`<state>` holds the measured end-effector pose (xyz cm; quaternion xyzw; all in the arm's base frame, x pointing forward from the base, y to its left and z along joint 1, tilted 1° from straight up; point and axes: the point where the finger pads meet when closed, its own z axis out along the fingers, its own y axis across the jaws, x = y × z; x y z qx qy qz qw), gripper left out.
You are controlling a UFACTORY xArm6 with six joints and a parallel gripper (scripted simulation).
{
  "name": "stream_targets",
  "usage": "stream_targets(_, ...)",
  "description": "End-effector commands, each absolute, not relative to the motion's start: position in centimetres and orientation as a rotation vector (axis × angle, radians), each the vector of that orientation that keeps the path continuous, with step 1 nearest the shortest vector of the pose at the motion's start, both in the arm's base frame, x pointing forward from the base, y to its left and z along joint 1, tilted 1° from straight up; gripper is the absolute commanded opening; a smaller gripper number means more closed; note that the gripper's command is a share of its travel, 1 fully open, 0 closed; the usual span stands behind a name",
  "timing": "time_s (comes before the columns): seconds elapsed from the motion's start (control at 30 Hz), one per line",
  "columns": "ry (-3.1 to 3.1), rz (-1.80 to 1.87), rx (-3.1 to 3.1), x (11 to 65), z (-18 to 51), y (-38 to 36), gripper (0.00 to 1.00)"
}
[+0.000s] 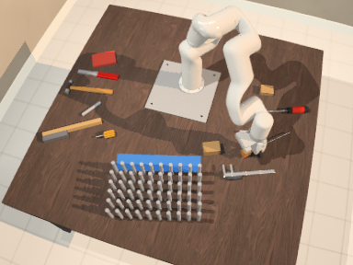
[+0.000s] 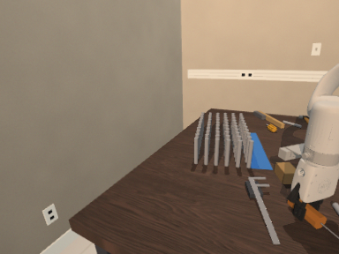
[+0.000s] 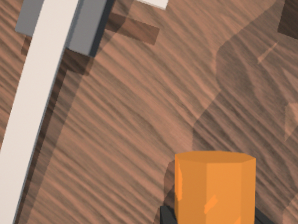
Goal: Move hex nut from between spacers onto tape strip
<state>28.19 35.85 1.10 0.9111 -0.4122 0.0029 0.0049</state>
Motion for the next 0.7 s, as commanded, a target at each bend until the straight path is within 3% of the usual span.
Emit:
stream_targets(0.0,-1.293,0.011,2.857,28.3,1.2,36.0,0.0)
stream_targets(0.67,-1.293,0.011,2.857,28.3,3.8,36.0,0.0)
